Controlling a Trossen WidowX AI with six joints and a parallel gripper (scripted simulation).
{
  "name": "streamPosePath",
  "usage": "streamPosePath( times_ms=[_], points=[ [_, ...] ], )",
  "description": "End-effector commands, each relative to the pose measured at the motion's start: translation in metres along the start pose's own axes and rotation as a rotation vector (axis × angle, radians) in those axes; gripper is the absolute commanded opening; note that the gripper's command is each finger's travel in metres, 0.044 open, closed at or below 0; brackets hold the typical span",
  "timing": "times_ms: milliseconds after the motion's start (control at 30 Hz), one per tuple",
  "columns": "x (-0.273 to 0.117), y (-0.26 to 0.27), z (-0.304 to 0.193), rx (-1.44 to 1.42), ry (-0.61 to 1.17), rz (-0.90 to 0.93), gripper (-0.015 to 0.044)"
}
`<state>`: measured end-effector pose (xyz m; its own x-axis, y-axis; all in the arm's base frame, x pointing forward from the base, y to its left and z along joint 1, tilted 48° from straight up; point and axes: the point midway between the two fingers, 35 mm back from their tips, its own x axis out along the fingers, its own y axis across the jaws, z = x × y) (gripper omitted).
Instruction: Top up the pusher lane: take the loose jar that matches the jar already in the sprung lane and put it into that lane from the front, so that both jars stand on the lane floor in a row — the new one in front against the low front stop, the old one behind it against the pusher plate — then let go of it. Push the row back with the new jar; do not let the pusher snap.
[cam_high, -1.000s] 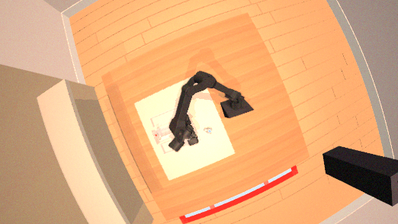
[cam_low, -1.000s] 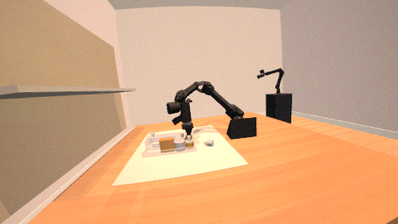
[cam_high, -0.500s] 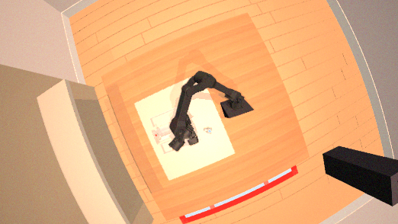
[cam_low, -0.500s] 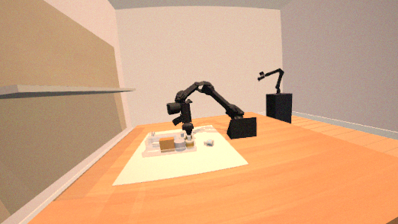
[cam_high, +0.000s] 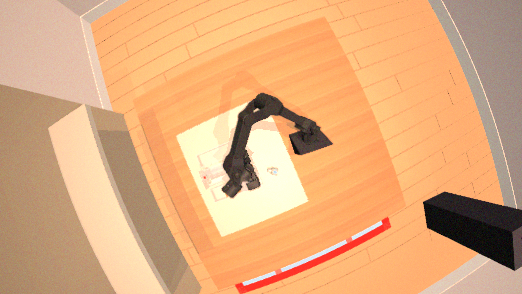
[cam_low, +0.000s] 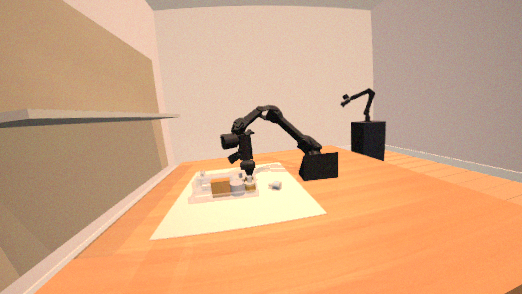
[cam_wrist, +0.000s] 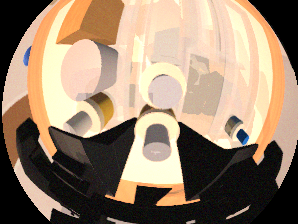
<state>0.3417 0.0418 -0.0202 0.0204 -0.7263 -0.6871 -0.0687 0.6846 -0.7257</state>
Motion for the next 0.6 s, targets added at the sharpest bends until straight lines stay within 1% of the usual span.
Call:
streamPosePath(
  times_ms=[0, 567],
  points=[
    [0.0012, -0.0021, 0.0036, 0.007, -0.015, -0.008, 0.0000],
    [0.0060, -0.0025, 0.0027, 0.007, -0.015, -0.009, 0.0000]
  ],
)
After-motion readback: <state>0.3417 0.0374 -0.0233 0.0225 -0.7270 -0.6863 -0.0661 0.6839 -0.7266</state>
